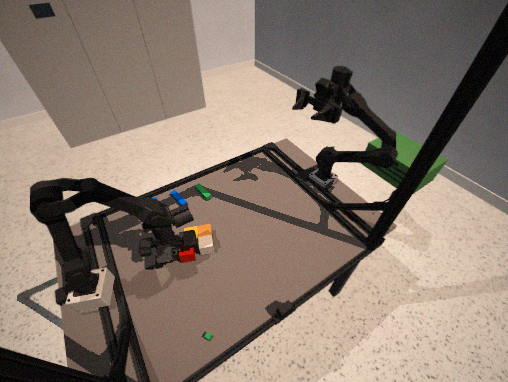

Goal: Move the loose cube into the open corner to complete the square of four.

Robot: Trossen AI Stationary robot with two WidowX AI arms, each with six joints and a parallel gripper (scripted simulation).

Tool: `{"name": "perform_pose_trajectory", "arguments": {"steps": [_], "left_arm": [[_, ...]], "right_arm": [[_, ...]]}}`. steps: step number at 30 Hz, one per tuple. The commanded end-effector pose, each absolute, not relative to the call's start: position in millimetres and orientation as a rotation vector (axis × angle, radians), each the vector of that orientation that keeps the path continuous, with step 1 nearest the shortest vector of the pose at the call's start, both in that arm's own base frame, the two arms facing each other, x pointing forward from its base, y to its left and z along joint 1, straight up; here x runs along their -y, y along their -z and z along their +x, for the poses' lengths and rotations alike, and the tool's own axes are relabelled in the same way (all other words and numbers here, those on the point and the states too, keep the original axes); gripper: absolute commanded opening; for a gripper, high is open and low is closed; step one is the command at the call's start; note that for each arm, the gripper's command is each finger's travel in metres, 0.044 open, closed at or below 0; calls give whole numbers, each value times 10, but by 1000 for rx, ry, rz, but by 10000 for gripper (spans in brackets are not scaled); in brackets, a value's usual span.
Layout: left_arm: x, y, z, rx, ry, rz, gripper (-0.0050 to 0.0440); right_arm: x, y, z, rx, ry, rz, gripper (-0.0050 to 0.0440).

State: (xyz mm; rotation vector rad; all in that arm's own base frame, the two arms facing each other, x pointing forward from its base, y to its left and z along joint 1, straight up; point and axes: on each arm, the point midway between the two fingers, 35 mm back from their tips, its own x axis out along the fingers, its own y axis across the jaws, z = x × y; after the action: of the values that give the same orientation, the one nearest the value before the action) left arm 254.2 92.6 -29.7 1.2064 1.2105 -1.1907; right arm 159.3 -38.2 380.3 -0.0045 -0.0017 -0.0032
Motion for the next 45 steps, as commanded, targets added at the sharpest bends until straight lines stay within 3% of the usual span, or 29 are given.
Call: {"name": "perform_pose_trajectory", "arguments": {"steps": [1,45], "left_arm": [[-924,323,2565,-1216,1198,1198,0],[-928,322,2785,-1216,1198,1198,0]], "right_arm": [[377,-3802,1592,1,0,1,400],[377,-3802,1592,1,0,1,400]]}}
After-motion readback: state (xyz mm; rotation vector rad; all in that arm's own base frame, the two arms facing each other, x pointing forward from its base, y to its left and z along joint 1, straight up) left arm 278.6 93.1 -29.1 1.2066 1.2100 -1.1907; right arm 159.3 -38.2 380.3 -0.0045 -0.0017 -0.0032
